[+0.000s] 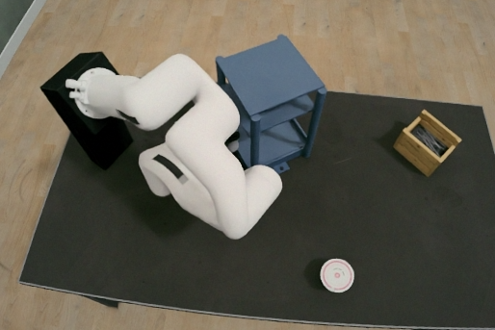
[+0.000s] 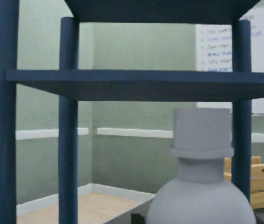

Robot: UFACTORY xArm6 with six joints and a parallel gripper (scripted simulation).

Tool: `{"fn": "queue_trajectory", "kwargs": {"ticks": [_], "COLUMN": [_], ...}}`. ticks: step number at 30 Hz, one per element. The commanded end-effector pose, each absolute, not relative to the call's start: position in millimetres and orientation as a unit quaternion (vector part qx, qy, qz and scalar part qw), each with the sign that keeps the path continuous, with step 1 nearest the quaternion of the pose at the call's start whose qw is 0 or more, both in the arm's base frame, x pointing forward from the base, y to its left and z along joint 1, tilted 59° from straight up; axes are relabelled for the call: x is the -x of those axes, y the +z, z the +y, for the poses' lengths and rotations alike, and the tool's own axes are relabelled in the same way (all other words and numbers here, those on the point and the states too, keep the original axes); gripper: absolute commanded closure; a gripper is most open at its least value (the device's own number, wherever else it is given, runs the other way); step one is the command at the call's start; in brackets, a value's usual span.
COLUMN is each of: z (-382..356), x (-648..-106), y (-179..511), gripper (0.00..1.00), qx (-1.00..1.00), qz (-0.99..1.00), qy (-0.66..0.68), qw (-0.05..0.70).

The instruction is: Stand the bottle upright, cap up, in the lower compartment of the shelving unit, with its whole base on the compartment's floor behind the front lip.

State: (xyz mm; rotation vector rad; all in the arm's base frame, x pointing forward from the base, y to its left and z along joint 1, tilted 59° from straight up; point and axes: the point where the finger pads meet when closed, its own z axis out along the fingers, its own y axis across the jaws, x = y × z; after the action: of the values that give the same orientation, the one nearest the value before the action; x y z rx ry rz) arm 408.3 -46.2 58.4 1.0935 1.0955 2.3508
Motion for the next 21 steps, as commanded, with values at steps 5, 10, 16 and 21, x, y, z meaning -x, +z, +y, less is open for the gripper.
{"fn": "queue_trajectory", "kwargs": {"ticks": [5, 10, 16, 21], "z": [-34, -28, -24, -20], "x": [-426, -435, -442, -448], "y": [68, 73, 76, 79], "gripper": [1.00, 1.00, 1.00, 1.00], "qx": [-0.385, -0.385, -0.385, -0.385], "qz": [0.383, 0.383, 0.383, 0.383], "qy": [0.824, 0.824, 0.824, 0.824], "qw": [0.162, 0.162, 0.162, 0.162]}}
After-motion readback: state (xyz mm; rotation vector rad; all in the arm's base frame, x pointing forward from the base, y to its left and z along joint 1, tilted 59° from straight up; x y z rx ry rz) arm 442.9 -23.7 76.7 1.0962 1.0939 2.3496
